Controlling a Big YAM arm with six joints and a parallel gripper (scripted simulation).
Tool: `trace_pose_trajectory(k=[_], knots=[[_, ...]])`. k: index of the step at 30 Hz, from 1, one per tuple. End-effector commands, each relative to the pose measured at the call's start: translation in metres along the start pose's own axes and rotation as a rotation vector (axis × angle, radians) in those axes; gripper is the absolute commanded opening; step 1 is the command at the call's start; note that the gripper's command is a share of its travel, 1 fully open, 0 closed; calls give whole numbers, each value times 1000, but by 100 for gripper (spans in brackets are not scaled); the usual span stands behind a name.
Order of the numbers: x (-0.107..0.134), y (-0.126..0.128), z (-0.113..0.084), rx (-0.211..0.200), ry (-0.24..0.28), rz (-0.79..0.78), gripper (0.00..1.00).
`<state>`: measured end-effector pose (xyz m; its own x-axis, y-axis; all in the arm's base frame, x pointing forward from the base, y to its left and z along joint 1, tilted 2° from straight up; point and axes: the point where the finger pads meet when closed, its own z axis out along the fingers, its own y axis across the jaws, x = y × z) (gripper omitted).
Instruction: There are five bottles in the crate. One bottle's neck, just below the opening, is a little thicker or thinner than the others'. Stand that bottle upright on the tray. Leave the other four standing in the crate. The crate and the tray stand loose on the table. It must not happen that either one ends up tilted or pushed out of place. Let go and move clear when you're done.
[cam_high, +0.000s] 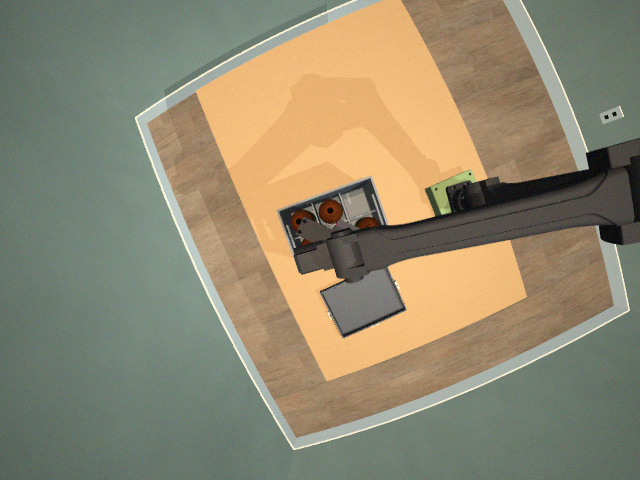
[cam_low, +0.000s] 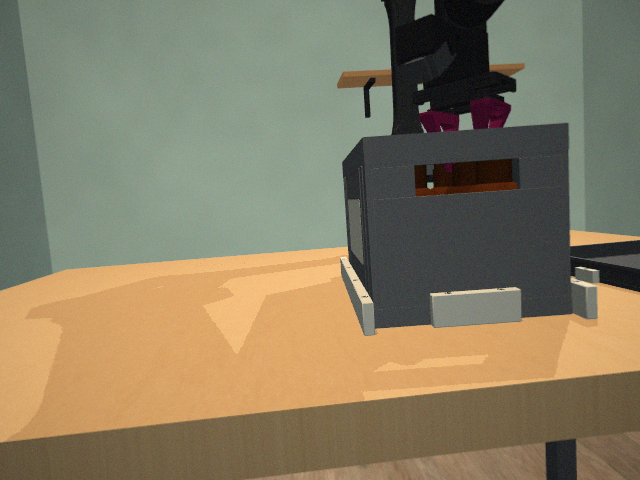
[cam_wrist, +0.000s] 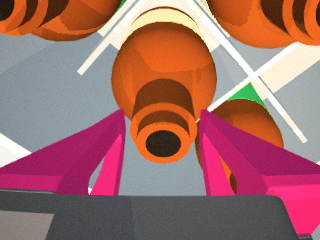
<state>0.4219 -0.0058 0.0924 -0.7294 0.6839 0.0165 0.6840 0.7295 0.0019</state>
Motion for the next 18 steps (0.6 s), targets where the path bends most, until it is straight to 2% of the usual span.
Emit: trace_pose_trajectory(k=[1,18], knots=[[8,0,12,17,21,-4,61],[8,0,9,12,18,-4,61]])
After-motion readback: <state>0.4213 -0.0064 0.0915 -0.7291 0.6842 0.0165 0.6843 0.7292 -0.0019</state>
